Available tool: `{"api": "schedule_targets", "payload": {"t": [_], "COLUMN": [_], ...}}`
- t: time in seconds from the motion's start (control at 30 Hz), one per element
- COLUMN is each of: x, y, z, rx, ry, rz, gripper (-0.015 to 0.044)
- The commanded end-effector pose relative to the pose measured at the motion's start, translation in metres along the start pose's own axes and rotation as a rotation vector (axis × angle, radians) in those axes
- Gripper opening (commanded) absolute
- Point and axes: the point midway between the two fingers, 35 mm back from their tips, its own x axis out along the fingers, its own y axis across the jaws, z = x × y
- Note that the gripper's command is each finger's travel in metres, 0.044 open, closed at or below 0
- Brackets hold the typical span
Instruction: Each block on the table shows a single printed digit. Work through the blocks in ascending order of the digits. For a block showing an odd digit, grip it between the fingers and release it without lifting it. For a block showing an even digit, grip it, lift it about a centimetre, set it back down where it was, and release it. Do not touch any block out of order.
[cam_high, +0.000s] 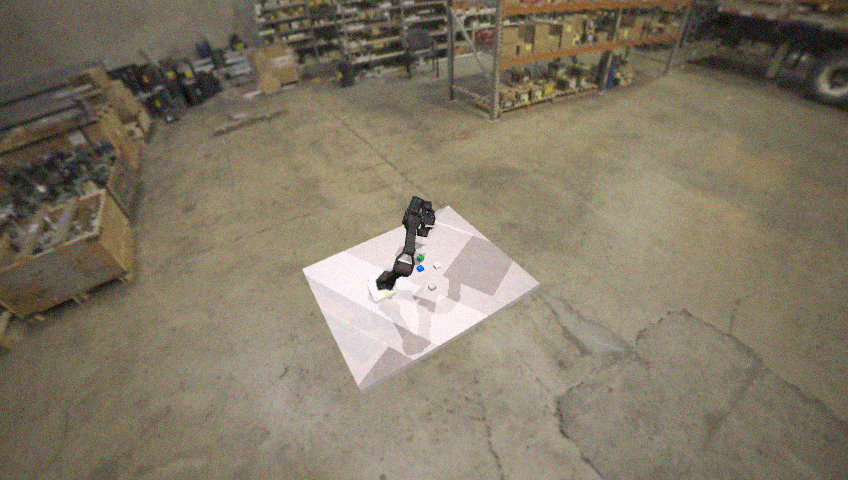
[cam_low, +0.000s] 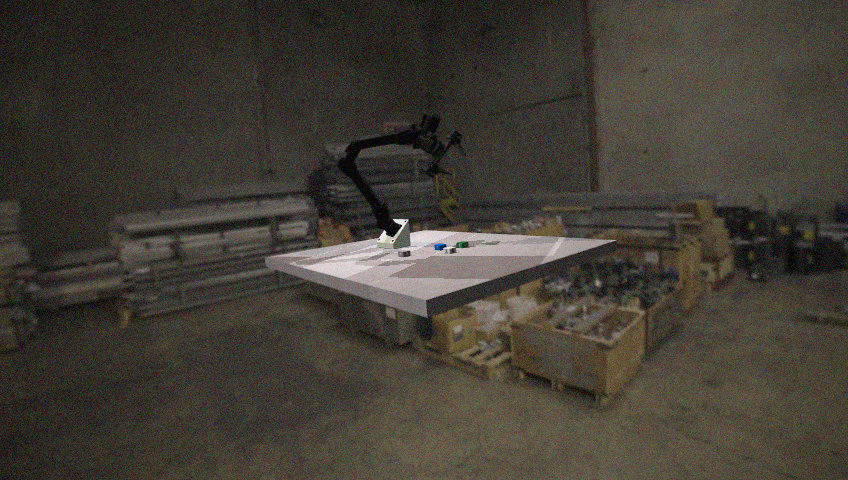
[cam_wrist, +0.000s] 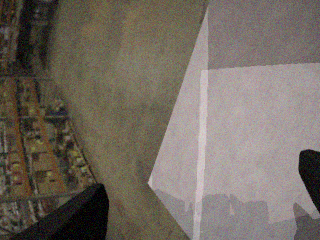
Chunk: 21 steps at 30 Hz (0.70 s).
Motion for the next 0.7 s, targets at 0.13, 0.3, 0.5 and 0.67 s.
{"api": "schedule_targets", "payload": {"t": [0.13, 0.3, 0.5, 0.67], "x": [0.025, 0.014, -0.014, -0.014], "y": [-0.126, -0.192, -0.251, -0.251], "z": [0.025, 0.038, 0.049, 0.049], "rx": [-0.539, -0.773, -0.962, -0.962], "ry": [0.252, 0.48, 0.765, 0.765], "rz": [-0.372, -0.531, -0.642, -0.642], "gripper": [0.04, 0.04, 0.04, 0.04]}}
